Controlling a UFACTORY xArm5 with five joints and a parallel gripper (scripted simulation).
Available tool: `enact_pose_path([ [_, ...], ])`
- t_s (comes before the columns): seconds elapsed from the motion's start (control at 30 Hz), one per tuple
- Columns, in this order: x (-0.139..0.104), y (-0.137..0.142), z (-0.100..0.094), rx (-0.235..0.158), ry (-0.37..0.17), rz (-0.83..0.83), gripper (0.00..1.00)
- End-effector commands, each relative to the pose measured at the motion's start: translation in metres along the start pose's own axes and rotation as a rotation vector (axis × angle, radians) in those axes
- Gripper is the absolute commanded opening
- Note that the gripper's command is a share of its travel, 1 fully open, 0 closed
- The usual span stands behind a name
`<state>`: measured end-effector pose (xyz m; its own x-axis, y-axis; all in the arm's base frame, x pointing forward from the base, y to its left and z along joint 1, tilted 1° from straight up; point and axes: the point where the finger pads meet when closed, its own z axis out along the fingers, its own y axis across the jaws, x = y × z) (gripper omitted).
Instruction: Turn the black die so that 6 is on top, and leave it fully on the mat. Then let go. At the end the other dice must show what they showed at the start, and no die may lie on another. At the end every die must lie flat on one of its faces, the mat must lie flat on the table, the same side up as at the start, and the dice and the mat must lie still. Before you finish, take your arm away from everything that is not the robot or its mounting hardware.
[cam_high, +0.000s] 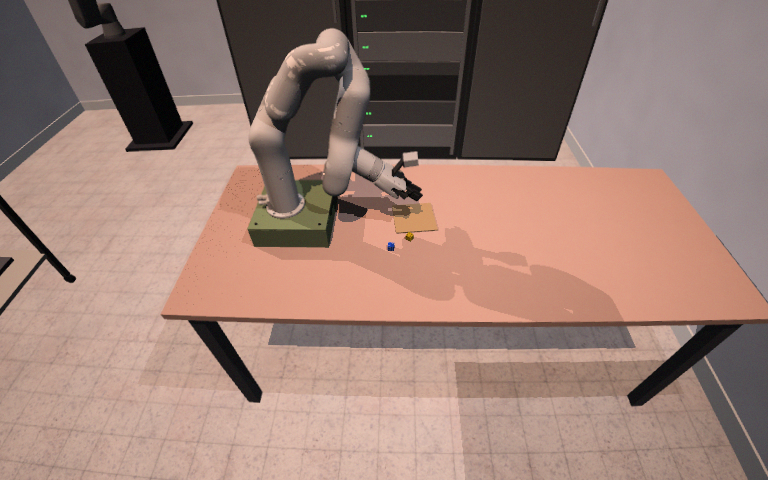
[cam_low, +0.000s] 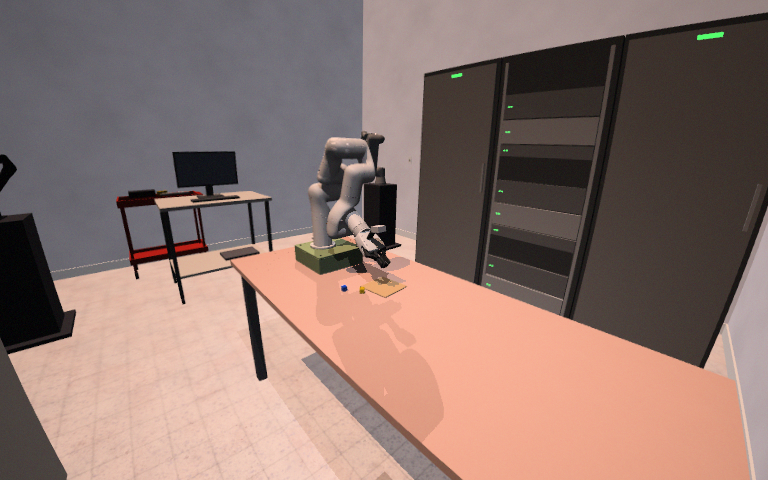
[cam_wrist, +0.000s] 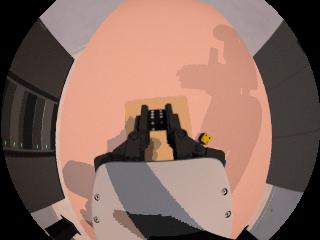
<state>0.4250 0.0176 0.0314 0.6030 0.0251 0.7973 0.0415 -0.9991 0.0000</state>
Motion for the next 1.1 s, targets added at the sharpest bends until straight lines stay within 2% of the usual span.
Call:
enact_pose_path([
  [0.0, 0.001, 0.0, 0.001, 0.0, 0.036, 0.0, 0.15],
  [0.33, -0.006, 0.002, 0.006, -0.003, 0.036, -0.016, 0.15],
  [0.7, -0.036, 0.001, 0.029, -0.003, 0.036, -0.016, 0.15],
  [1.07, -0.055, 0.001, 0.043, -0.003, 0.036, -0.016, 0.15],
])
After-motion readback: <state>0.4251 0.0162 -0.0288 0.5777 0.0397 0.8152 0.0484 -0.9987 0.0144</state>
